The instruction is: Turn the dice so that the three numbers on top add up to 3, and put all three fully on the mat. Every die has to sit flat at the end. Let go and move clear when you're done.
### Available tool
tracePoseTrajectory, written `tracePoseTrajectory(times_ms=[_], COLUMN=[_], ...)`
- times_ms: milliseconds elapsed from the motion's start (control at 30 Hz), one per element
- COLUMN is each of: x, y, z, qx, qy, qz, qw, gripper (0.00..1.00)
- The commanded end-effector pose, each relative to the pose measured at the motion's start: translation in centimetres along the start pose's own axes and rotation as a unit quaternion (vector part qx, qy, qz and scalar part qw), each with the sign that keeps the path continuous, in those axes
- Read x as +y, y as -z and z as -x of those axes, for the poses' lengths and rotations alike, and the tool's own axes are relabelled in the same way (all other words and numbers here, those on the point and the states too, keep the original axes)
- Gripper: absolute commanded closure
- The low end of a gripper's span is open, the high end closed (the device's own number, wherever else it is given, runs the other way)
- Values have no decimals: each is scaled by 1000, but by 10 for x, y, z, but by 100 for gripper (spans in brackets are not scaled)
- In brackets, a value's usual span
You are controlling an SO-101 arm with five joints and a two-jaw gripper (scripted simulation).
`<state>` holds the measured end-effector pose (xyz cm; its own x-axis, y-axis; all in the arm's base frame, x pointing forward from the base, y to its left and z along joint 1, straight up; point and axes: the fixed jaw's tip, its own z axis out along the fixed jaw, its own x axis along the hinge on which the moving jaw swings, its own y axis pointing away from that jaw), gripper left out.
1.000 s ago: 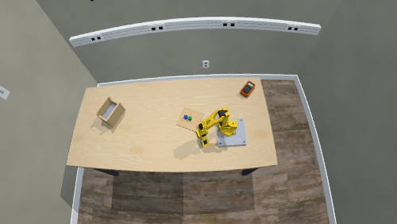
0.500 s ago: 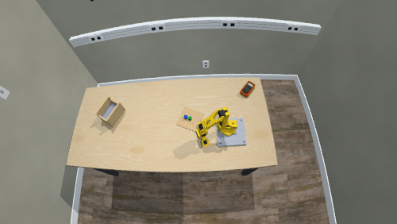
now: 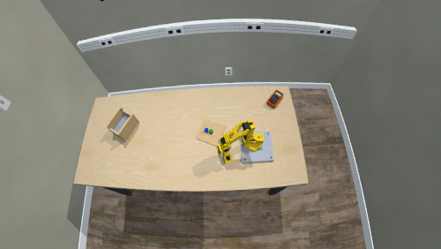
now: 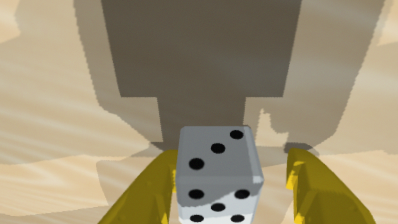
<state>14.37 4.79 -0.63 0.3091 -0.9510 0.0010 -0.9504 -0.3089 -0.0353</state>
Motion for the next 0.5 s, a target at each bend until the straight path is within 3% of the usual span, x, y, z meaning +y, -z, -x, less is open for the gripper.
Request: tracePoseTrajectory(times_ms=[0, 467], x=[5, 5], y=[-4, -4], z=[1, 1], qx=[-1, -1], qy=[8, 8], qz=[12, 12], qw=[1000, 1000], gripper=[77, 71])
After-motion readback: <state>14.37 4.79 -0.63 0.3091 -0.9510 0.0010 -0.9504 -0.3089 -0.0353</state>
